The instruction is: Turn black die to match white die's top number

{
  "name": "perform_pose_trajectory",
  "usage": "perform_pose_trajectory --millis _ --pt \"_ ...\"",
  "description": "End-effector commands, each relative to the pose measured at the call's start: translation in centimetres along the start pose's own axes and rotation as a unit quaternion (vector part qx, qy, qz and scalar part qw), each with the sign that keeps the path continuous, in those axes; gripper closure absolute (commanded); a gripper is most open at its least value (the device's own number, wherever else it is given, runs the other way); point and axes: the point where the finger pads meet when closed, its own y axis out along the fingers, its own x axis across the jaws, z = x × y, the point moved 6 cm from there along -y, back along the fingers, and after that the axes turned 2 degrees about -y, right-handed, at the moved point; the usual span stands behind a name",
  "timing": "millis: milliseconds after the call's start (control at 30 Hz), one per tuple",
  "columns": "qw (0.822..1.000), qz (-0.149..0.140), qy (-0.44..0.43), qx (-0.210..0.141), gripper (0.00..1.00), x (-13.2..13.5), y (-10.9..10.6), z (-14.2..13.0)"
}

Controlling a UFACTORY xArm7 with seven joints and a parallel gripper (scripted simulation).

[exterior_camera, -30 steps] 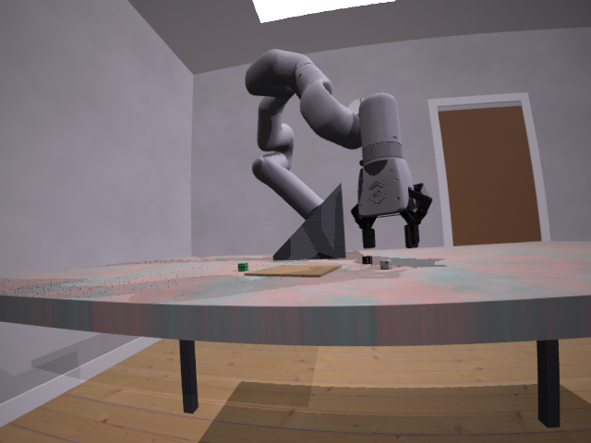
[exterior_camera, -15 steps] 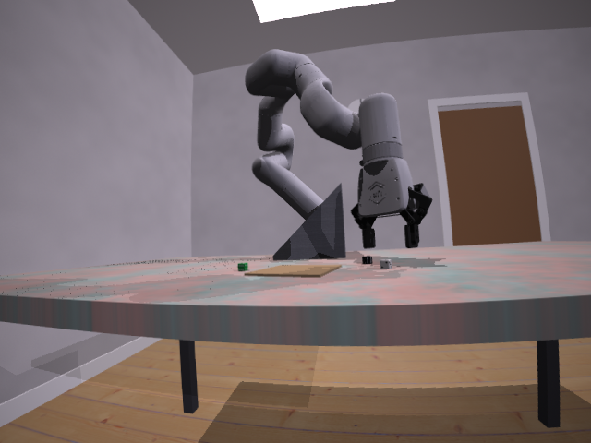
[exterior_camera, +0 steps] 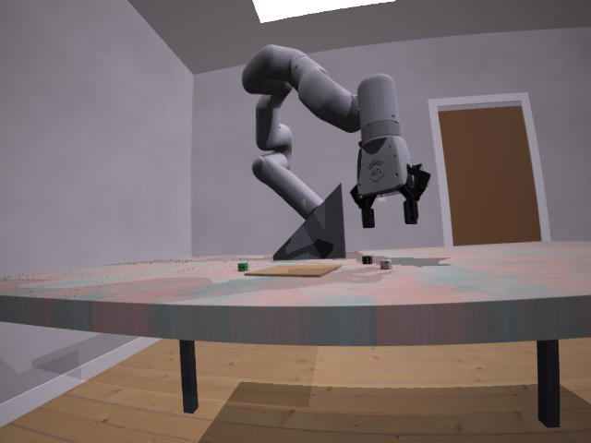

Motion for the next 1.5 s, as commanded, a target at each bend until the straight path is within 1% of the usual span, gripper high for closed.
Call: perform_pose_trajectory --millis 0,133,267,633,667,733,833,867,1000,1033,1433,1467 --pt "1.0 -0.001 0.0 0.0 0.0 0.0 -3.6 0.0" --pt "1.0 -0.001 0.0 0.0 0.0 0.0 -6.2 0.0" --pt "1.0 -0.001 0.0 0.0 0.0 0.0 -7.3 0.0" --pt "1.0 -0.001 0.002 0.0 0.0 -0.1 -7.3 0.0" --pt "1.0 -0.001 0.014 -0.001 0.0 -0.5 -7.3 0.2" --pt "0.998 -0.001 0.07 -0.001 0.0 -2.8 -7.0 1.2" --pt "0.998 -0.001 0.07 -0.001 0.0 -2.8 -7.0 1.2" --pt "0.994 -0.001 0.107 -0.001 0.0 -4.4 -6.8 1.7" --pt "0.994 -0.001 0.107 -0.001 0.0 -4.4 -6.8 1.7" --pt "0.99 -0.001 0.141 -0.001 0.0 -5.8 -6.5 2.2" --pt "0.99 -0.001 0.141 -0.001 0.0 -5.8 -6.5 2.2" --pt "0.986 -0.001 0.165 0.0 0.0 -6.9 -6.3 2.6"
